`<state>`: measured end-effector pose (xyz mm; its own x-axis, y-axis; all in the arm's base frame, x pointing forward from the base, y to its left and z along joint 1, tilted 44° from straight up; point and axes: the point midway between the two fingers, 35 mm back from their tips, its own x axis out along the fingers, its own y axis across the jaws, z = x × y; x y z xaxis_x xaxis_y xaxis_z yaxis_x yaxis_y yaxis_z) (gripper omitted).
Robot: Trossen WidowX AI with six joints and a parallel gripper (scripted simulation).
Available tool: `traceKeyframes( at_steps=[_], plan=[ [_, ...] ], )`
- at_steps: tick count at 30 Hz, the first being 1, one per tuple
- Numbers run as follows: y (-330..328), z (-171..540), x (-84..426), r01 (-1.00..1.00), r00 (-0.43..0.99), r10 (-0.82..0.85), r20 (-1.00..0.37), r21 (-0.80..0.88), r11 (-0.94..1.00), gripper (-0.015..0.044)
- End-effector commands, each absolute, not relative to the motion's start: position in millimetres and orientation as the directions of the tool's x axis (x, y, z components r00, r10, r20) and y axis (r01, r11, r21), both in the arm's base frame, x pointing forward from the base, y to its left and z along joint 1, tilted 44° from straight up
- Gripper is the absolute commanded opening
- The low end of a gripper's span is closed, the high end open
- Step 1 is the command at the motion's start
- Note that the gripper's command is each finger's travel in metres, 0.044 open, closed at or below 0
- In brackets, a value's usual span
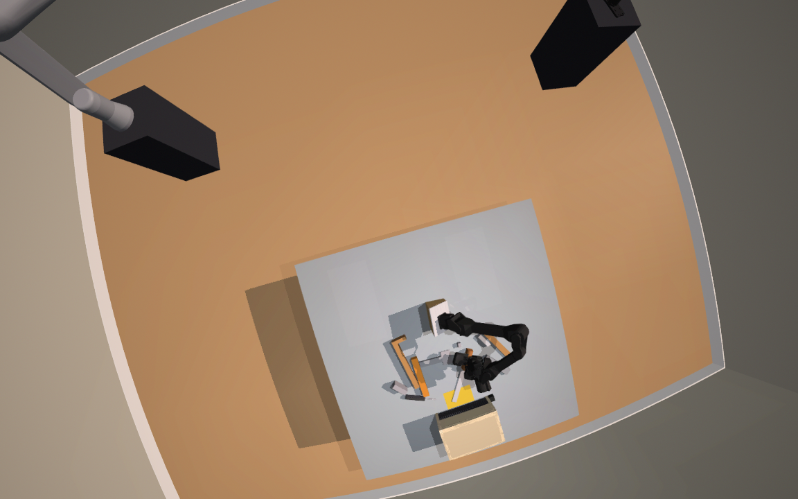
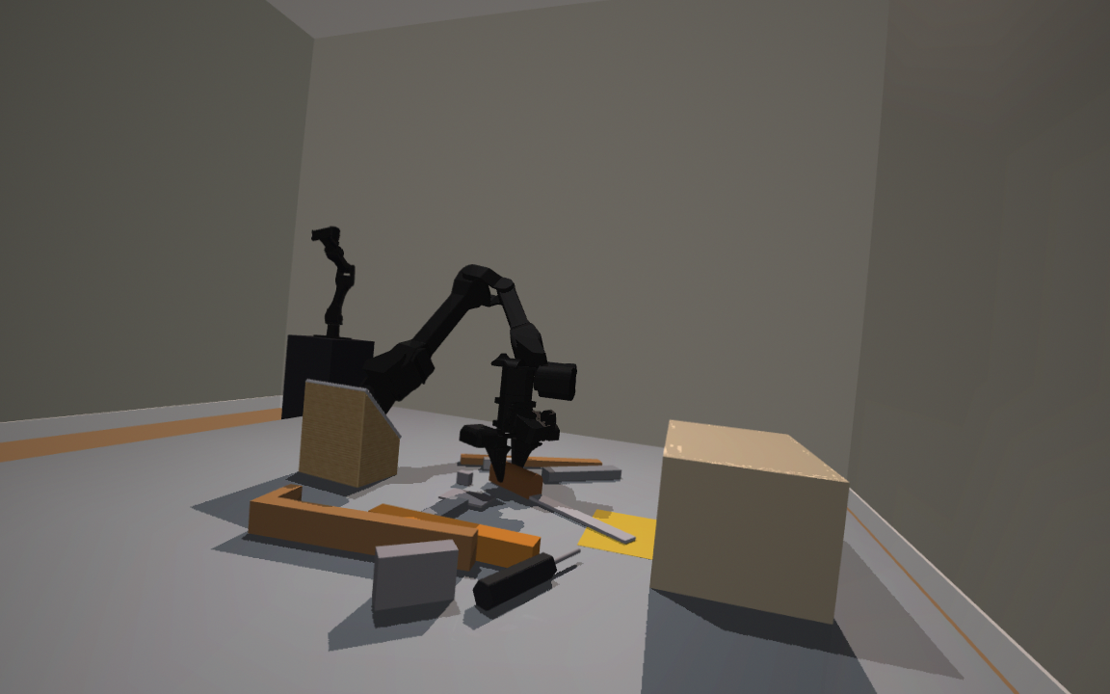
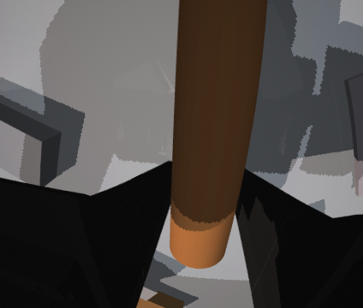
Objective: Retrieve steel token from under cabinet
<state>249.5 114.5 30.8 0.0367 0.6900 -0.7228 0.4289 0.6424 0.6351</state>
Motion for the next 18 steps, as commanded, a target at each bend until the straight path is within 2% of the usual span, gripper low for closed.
traceKeyframes(
  at_steps=[1, 18],
  plan=[
    [109.9, 28.0, 251.8, 0.430, 0.040, 0.689, -0.724, 0.635, 0.642, 0.0000],
    [96.2, 15.3, 256.6, 0.430, 0.041, 0.688, -0.724, 0.634, 0.642, 0.0000]
  ],
)
